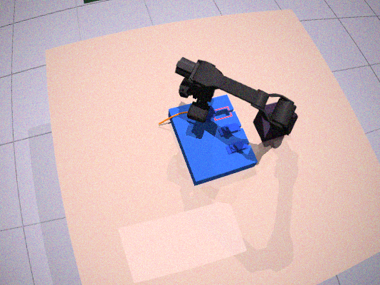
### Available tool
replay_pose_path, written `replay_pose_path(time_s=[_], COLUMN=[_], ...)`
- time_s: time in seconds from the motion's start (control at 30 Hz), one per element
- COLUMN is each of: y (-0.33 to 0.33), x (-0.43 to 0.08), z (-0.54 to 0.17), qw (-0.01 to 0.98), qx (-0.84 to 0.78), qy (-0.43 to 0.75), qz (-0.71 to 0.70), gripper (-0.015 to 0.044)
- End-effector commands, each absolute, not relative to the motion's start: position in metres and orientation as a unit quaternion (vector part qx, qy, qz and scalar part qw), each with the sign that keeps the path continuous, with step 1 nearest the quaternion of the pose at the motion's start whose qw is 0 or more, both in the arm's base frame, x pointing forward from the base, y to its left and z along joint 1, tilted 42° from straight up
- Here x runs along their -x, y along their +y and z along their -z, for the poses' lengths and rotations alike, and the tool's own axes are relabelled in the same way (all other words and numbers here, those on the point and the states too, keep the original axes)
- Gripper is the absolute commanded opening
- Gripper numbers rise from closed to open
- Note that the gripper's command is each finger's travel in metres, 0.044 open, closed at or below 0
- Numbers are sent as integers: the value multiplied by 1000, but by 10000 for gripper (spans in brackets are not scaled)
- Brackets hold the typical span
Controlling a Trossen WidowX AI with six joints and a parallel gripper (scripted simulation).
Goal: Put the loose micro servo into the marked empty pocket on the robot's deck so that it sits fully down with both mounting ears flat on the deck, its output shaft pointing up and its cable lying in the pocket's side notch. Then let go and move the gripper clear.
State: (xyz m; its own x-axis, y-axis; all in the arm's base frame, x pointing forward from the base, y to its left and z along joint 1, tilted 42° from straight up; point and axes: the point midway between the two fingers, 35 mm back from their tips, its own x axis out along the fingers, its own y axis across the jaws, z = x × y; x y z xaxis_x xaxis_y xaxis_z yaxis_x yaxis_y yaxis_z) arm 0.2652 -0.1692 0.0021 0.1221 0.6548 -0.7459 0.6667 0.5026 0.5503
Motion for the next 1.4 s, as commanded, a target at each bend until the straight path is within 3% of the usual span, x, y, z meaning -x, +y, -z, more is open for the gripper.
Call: replay_pose_path(time_s=[0.0,0.67,1.37], y=[-170,-170,-170], x=[-265,-265,-265], z=[-2,-2,-2], qw=[524,312,50], qx=[-534,-680,-746], qy=[661,605,468], qz=[52,273,470], gripper=[0,0,0])
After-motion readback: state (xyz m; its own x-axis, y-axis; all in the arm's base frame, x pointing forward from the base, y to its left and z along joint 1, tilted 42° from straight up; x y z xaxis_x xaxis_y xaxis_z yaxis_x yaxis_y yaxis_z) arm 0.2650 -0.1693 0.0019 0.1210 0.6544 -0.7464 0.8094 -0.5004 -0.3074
